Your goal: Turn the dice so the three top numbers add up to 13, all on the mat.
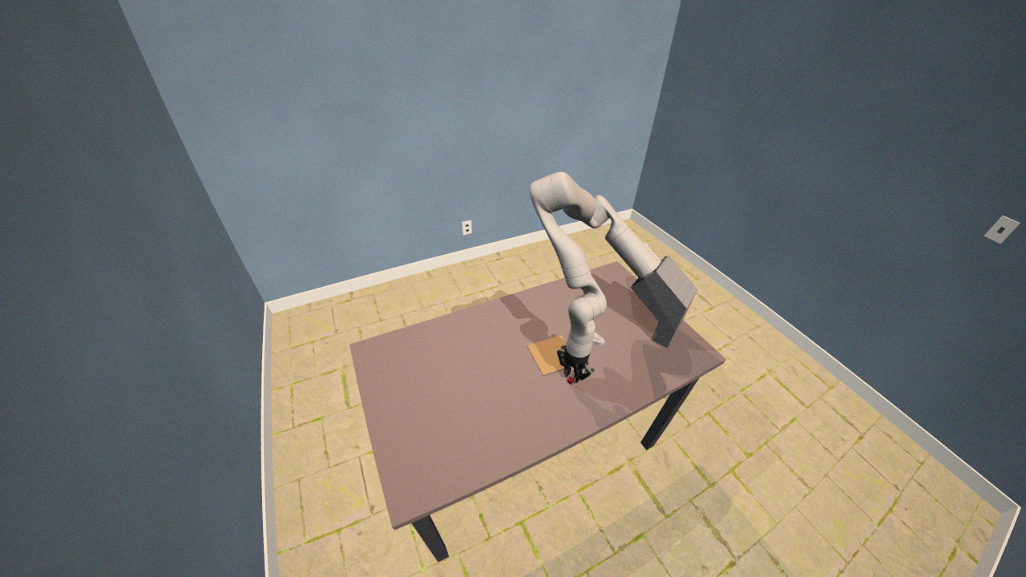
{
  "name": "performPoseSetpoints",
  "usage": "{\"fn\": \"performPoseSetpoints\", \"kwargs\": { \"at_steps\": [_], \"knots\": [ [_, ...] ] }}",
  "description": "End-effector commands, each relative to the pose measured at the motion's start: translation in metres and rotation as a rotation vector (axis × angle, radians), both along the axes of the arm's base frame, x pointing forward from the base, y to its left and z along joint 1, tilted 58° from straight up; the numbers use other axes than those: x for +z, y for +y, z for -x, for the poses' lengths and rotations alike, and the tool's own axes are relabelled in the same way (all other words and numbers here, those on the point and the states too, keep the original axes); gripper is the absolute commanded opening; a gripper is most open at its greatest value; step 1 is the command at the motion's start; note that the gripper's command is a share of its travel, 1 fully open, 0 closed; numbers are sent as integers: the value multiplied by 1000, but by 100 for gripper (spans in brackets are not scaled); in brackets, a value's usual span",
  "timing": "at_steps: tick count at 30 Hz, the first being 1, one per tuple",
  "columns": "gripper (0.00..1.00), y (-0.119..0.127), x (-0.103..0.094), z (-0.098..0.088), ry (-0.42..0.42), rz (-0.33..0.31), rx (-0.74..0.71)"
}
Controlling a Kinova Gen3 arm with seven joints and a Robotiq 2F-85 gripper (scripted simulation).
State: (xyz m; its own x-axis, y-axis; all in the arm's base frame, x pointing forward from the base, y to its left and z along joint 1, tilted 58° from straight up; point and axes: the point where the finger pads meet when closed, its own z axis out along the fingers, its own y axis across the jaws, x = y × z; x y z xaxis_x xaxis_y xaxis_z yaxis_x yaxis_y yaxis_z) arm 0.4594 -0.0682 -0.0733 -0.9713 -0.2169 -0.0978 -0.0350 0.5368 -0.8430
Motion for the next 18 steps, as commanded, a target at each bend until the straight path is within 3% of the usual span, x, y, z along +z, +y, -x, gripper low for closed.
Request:
{"fn": "performPoseSetpoints", "kwargs": {
  "at_steps": [1, 18],
  "knots": [
    [31, -6, -3, -1, -5, 2, -1],
    [31, -14, -8, -4, -5, 2, -1]
  ]
}}
